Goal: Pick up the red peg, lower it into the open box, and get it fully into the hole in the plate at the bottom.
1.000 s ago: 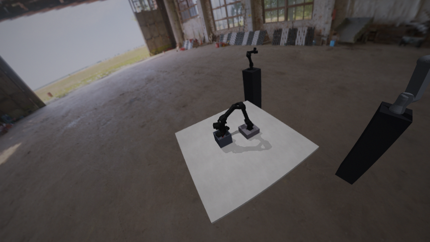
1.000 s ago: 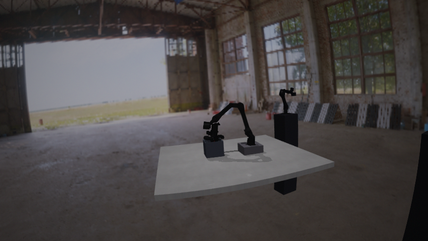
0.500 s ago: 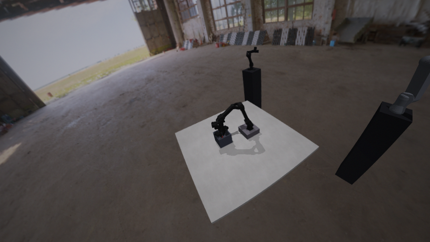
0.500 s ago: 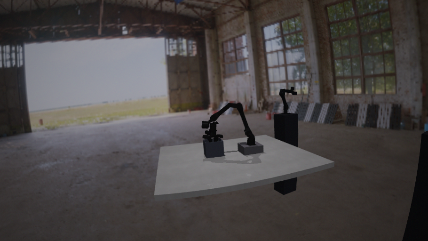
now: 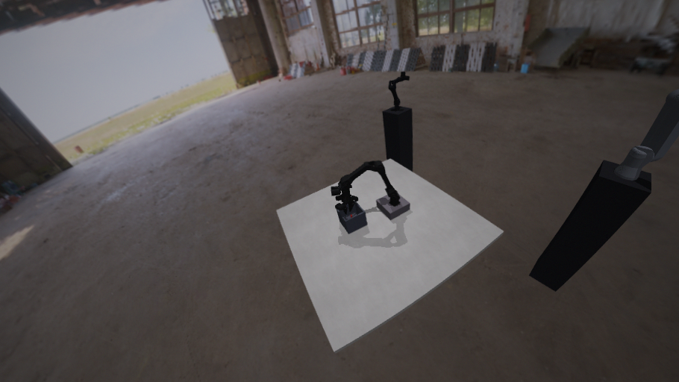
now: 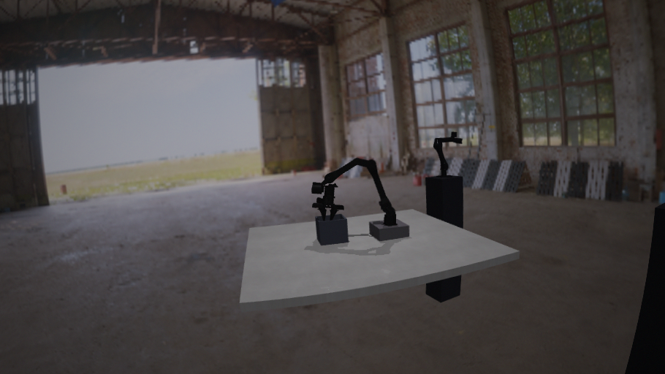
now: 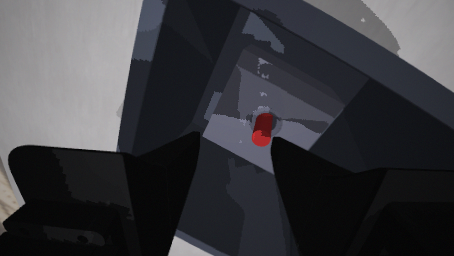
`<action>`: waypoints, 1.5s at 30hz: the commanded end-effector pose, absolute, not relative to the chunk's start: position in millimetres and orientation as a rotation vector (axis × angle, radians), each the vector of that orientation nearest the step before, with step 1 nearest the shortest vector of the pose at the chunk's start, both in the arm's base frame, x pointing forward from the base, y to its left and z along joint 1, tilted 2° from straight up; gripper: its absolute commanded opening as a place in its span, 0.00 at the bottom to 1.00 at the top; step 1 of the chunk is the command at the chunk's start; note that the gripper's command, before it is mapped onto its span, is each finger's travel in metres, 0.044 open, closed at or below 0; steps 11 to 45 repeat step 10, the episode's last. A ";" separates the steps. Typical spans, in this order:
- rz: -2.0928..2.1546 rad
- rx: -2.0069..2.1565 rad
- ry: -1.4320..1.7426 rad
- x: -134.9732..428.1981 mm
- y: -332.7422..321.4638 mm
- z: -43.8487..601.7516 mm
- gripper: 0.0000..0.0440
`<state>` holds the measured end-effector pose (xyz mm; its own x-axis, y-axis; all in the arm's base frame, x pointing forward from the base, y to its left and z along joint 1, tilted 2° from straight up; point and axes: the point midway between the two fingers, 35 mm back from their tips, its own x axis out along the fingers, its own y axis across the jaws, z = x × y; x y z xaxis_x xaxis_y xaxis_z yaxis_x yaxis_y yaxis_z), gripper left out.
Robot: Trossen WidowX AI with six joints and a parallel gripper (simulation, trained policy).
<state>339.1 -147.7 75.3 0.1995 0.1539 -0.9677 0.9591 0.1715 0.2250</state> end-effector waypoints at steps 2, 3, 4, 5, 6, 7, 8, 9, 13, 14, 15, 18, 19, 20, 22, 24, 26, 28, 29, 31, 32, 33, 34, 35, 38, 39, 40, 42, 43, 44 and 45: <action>-0.801 1.286 1.196 345.0 -154.9 91.3 0.50; -0.793 1.291 1.188 346.2 -156.5 94.5 0.50; -0.785 1.295 1.180 347.5 -158.2 97.7 0.50; -0.777 1.299 1.171 348.7 -159.9 101.1 0.51; -0.769 1.303 1.162 350.0 -161.6 104.5 0.51; -0.760 1.306 1.153 351.3 -163.3 108.1 0.51; -0.751 1.309 1.143 352.6 -165.1 111.8 0.51; -0.742 1.312 1.133 354.0 -166.9 115.6 0.51; -0.733 1.315 1.123 355.3 -168.8 119.5 0.52; -0.733 1.315 1.123 355.3 -168.8 119.5 0.52; -0.733 1.315 1.123 355.3 -168.8 119.5 0.52; -0.733 1.315 1.123 355.3 -168.8 119.5 0.52; -0.733 1.315 1.123 355.3 -168.8 119.5 0.52; -0.733 1.315 1.123 355.3 -168.8 119.5 0.52; -0.733 1.315 1.123 355.3 -168.8 119.5 0.52; -0.733 1.315 1.123 355.3 -168.8 119.5 0.52; -0.733 1.315 1.123 355.3 -168.8 119.5 0.52; -0.733 1.315 1.123 355.3 -168.8 119.5 0.52; -0.733 1.315 1.123 355.3 -168.8 119.5 0.52; -0.733 1.315 1.123 355.3 -168.8 119.5 0.52; -0.733 1.315 1.123 355.3 -168.8 119.5 0.52; -0.733 1.315 1.123 355.3 -168.8 119.5 0.52; -0.733 1.315 1.123 355.3 -168.8 119.5 0.52; -0.733 1.315 1.123 355.3 -168.8 119.5 0.52; -0.733 1.315 1.123 355.3 -168.8 119.5 0.52; -0.733 1.315 1.123 355.3 -168.8 119.5 0.52; -0.733 1.315 1.123 355.3 -168.8 119.5 0.52; -0.733 1.315 1.123 355.3 -168.8 119.5 0.52; -0.733 1.315 1.123 355.3 -168.8 119.5 0.52; -0.733 1.315 1.123 355.3 -168.8 119.5 0.52; -0.733 1.315 1.123 355.3 -168.8 119.5 0.52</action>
